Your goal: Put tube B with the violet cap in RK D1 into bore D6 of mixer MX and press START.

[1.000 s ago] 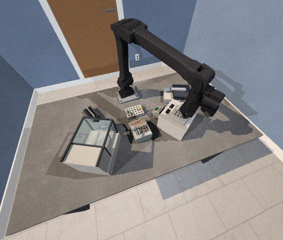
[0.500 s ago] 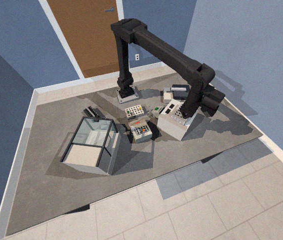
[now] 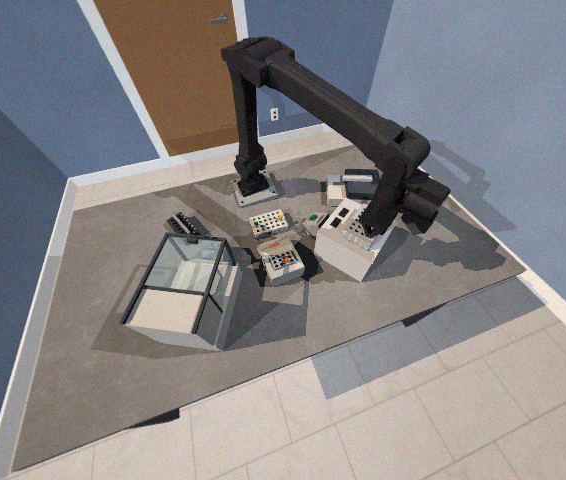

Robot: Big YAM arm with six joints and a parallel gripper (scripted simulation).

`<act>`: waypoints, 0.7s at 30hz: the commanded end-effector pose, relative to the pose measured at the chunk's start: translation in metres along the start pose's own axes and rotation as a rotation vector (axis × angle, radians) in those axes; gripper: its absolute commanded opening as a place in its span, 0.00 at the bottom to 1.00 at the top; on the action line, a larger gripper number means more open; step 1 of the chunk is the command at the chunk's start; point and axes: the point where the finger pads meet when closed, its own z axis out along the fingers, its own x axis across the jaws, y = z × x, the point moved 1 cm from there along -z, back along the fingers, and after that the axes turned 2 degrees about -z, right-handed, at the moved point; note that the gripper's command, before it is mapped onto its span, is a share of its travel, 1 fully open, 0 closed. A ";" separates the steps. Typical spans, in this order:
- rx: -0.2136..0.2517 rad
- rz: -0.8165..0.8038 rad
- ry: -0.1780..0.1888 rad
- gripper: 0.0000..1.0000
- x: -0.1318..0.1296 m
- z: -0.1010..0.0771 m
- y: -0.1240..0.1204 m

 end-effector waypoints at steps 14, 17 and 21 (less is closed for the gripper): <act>-0.031 0.006 -0.004 0.09 -0.010 -0.002 0.017; -0.026 0.006 -0.003 0.09 -0.010 -0.001 0.015; -0.016 0.005 -0.002 0.09 -0.009 0.004 0.012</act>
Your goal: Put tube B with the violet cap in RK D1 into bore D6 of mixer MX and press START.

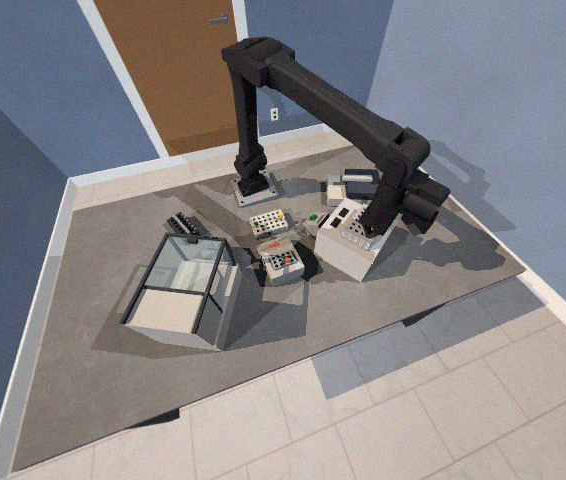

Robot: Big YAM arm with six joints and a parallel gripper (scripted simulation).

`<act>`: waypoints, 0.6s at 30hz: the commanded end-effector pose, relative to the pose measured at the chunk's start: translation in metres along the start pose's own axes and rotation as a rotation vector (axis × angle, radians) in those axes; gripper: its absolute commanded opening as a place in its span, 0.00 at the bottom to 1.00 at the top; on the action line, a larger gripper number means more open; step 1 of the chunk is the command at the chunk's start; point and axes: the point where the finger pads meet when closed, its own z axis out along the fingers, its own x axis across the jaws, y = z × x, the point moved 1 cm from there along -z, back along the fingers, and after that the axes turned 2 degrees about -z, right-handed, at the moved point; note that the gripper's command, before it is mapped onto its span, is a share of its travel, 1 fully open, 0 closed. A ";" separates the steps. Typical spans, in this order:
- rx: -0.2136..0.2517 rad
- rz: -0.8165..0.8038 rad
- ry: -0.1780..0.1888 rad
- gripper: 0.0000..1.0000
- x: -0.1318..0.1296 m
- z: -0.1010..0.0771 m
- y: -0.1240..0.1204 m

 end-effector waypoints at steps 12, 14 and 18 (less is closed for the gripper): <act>0.006 0.004 0.001 0.09 -0.007 0.013 0.004; 0.006 0.004 0.001 0.09 -0.007 0.014 0.004; 0.000 0.004 0.000 0.09 -0.008 0.012 0.006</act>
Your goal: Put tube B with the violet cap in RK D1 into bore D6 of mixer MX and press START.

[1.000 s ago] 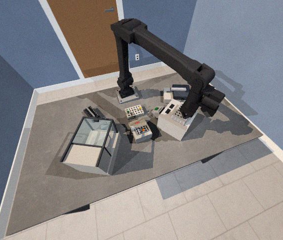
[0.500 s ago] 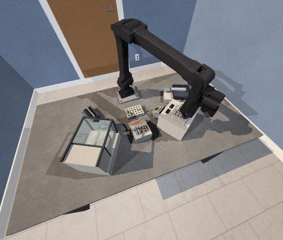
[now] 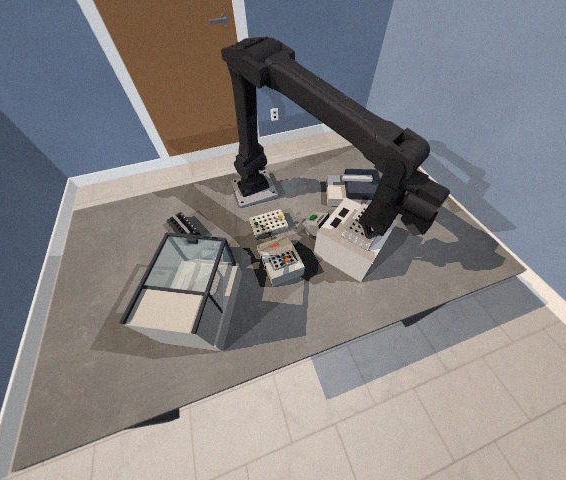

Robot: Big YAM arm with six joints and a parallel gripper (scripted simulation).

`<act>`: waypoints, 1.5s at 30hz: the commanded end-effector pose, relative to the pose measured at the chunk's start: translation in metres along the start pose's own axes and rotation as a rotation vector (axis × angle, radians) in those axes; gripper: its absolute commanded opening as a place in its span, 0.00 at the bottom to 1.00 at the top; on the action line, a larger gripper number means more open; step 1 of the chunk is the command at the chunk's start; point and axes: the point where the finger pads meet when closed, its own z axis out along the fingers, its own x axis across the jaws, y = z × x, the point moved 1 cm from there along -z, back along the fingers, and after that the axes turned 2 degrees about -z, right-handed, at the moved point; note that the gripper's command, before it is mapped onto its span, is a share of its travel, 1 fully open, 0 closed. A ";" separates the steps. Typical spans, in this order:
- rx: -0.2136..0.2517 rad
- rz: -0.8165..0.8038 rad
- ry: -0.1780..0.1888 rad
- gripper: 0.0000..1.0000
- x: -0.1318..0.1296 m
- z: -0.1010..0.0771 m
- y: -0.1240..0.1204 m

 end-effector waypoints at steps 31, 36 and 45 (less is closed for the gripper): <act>-0.034 0.002 -0.006 0.36 -0.006 -0.020 0.018; -0.042 0.003 -0.007 0.36 -0.006 -0.028 0.017; -0.075 0.004 -0.012 0.36 -0.003 -0.057 0.014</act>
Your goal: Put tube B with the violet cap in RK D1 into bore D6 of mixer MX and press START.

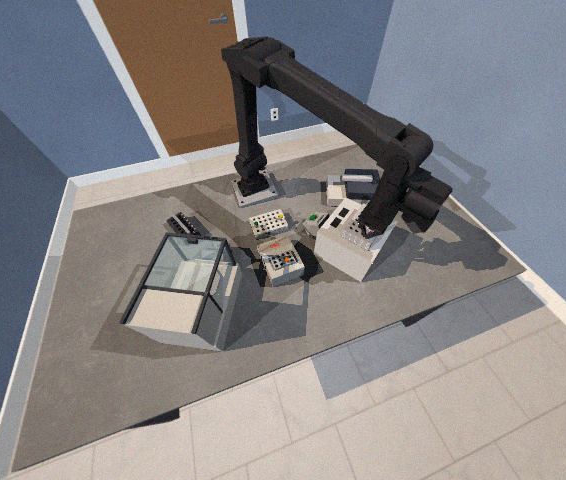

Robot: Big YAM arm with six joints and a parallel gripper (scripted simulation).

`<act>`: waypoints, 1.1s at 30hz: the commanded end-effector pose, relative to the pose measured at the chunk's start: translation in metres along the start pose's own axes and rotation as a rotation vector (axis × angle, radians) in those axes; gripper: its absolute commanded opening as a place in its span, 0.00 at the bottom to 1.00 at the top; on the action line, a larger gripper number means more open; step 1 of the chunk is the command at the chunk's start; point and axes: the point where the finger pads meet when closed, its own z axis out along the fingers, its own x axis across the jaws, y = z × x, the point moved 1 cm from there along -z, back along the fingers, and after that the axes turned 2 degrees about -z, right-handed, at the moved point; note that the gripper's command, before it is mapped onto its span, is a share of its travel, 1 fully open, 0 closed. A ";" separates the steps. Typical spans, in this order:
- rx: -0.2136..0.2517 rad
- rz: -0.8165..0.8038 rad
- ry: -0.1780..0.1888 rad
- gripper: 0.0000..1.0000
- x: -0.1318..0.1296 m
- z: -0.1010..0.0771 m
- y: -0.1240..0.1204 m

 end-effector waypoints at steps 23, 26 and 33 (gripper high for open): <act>-0.095 0.006 -0.013 0.36 -0.001 -0.051 0.018; -0.095 0.006 -0.013 0.36 -0.001 -0.051 0.018; -0.095 0.006 -0.013 0.36 -0.001 -0.051 0.018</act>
